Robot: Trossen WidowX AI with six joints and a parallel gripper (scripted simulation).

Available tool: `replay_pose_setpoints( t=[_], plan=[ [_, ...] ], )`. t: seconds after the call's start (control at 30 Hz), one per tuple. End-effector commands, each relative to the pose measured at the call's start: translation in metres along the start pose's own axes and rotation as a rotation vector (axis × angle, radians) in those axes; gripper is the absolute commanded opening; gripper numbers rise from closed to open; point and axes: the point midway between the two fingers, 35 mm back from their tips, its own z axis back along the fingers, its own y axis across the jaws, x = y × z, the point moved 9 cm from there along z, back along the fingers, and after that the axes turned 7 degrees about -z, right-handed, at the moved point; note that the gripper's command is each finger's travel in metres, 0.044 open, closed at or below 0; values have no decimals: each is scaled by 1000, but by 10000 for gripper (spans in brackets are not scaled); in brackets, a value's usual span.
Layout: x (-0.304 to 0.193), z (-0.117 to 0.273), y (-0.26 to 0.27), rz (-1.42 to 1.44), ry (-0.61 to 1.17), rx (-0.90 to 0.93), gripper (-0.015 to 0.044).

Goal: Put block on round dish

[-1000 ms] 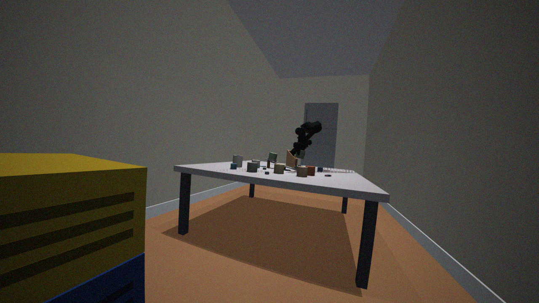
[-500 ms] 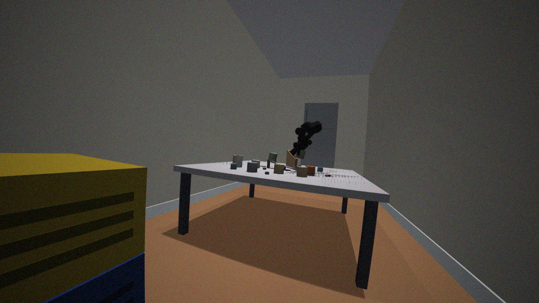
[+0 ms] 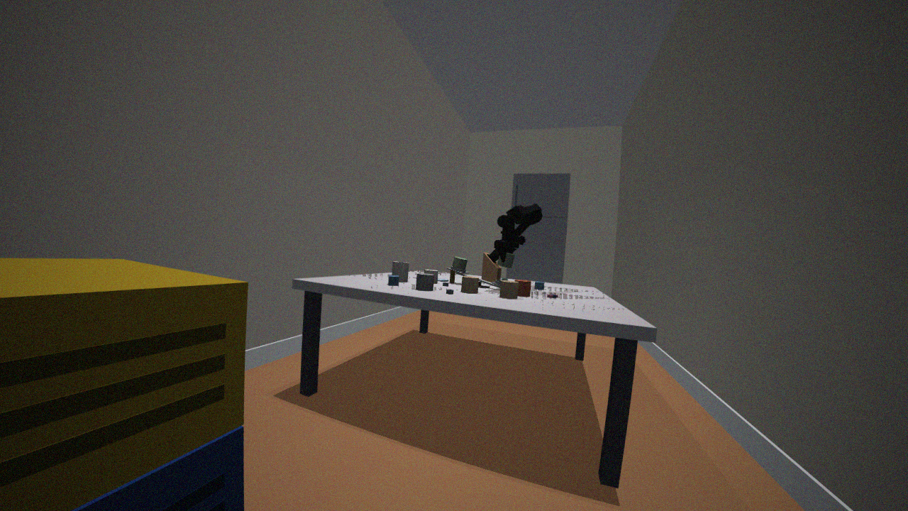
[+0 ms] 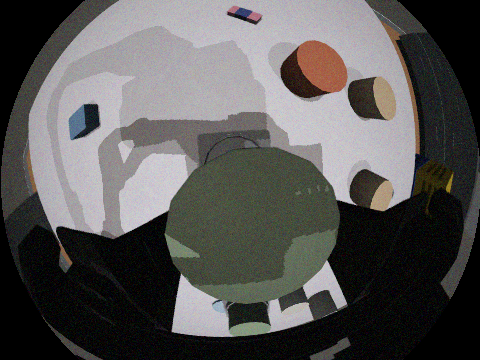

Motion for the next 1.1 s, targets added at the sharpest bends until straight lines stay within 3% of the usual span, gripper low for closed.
replay_pose_setpoints(
  t=[0.0, 0.47, 1.07],
  plan=[
    [0, 0, 0, -2, 0, -2, 0],
    [3, -2, 4, -1, 2, -2, 0],
    [53, -52, 131, 1, -2, -10, 0]
  ],
)
